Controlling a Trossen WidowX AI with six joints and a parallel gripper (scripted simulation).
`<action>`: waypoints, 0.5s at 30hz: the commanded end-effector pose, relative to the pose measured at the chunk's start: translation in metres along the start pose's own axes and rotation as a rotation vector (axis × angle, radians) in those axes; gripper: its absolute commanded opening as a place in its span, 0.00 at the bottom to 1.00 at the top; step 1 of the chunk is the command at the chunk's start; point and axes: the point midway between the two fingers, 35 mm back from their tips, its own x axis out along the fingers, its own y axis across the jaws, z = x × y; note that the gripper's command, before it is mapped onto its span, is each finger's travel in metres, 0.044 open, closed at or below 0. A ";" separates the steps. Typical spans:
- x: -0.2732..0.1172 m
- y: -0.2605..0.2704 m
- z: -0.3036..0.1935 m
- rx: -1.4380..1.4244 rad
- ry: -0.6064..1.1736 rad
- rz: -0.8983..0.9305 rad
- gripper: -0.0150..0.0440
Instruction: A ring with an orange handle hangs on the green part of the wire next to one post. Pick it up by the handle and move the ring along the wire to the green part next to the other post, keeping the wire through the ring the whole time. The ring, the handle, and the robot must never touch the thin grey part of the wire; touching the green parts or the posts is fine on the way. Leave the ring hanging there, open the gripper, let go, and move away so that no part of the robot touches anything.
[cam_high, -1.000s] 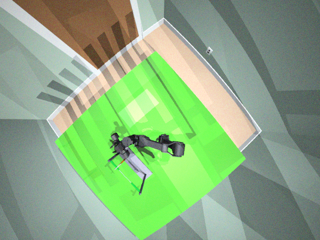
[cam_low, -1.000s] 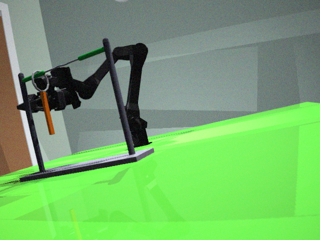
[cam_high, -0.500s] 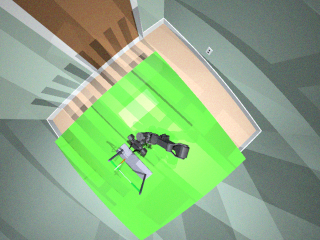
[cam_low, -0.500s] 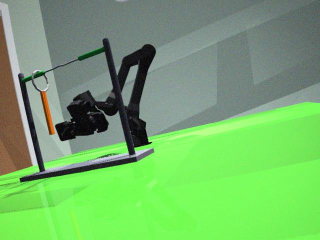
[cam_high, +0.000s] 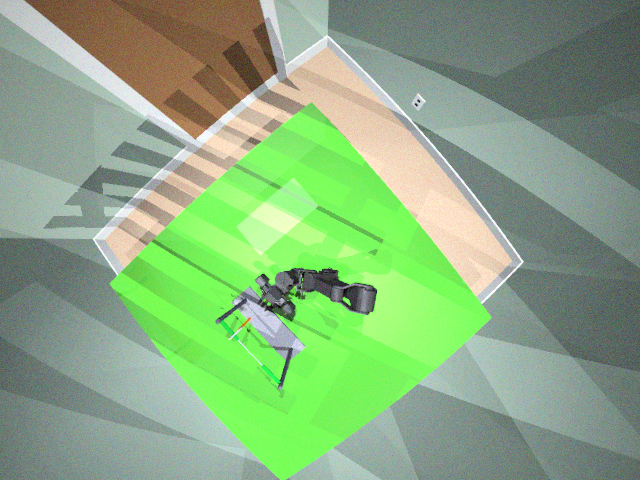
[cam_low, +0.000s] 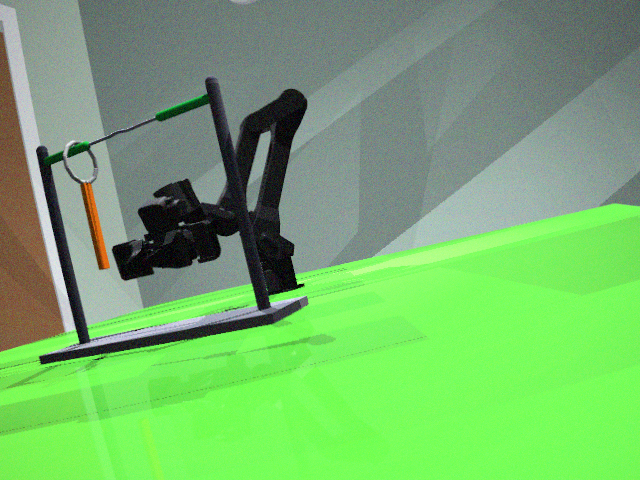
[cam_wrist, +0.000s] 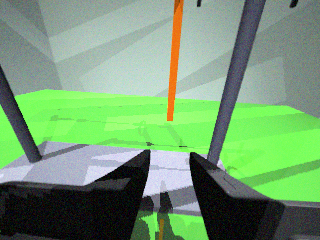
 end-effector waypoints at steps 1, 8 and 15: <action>0.015 -0.001 0.017 0.006 -0.047 -0.017 0.53; 0.023 0.000 0.028 0.012 -0.083 -0.025 0.53; 0.030 -0.001 0.030 0.012 -0.083 -0.025 0.53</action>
